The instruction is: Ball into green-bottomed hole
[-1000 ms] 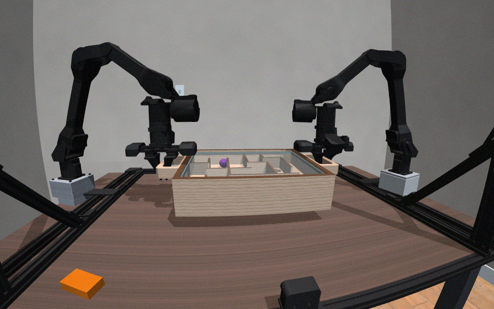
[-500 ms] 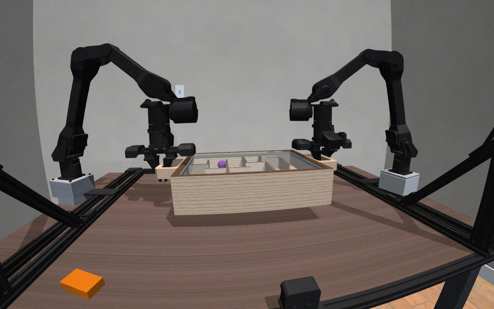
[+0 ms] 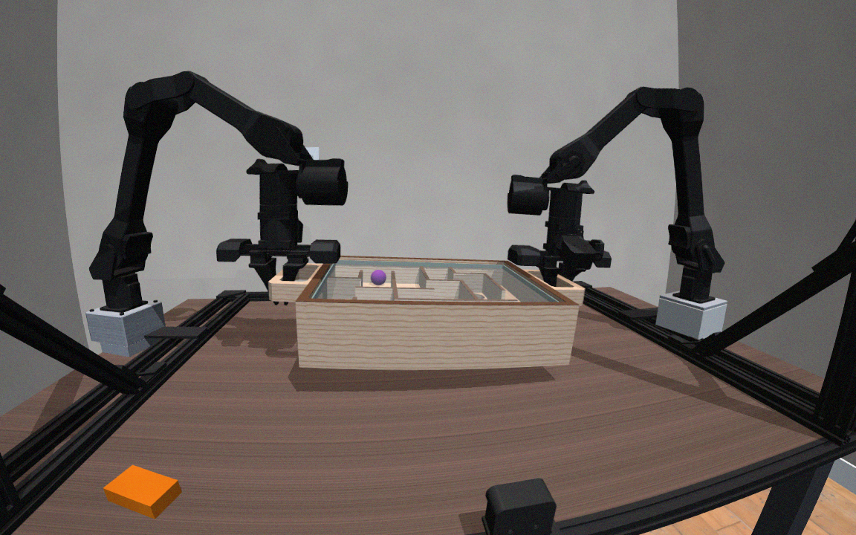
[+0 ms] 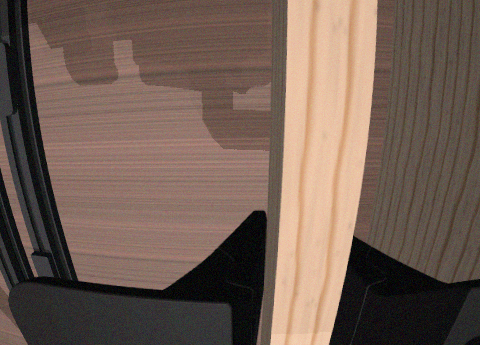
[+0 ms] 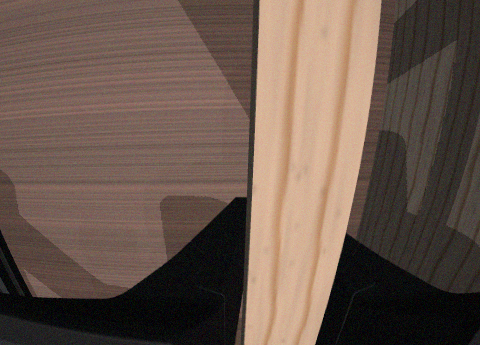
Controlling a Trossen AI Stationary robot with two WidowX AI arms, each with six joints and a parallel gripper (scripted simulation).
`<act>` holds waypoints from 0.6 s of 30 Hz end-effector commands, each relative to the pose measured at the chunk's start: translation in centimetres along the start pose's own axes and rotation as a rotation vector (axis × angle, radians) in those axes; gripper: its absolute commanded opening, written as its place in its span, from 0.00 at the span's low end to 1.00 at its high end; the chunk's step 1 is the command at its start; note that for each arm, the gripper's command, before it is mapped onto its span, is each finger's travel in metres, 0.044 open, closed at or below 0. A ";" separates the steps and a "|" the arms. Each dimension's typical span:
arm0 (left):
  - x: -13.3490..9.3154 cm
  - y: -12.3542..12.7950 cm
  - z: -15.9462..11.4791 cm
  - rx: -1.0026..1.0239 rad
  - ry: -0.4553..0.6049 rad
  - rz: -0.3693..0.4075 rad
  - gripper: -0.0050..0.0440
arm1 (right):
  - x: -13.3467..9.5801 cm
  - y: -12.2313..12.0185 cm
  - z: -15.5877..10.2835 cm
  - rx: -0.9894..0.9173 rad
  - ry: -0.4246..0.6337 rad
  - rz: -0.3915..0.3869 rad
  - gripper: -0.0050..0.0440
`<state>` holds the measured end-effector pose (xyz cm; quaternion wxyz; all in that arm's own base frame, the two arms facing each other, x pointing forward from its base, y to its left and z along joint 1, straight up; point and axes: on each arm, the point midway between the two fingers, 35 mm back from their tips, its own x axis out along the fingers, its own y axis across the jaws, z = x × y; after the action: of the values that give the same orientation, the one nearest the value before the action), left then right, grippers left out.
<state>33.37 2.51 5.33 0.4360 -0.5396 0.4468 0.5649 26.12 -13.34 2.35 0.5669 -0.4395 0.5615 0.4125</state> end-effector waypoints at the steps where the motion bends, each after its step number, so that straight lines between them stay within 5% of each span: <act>1: 0.7 0.0 -0.1 0.000 -0.019 -0.012 0.14 | -0.6 0.0 0.0 0.000 0.020 0.013 0.14; 10: 2.1 0.2 0.1 0.000 0.044 -0.076 0.14 | -2.0 -0.3 -0.2 0.001 -0.042 0.077 0.14; 18: 1.3 0.1 0.1 0.000 0.037 -0.041 0.14 | -1.2 -0.2 -0.2 0.001 -0.035 0.042 0.14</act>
<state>33.10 2.66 3.39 0.4421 -0.5631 0.4395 0.5425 26.27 -13.60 4.00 0.5642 -0.4129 0.5645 0.4387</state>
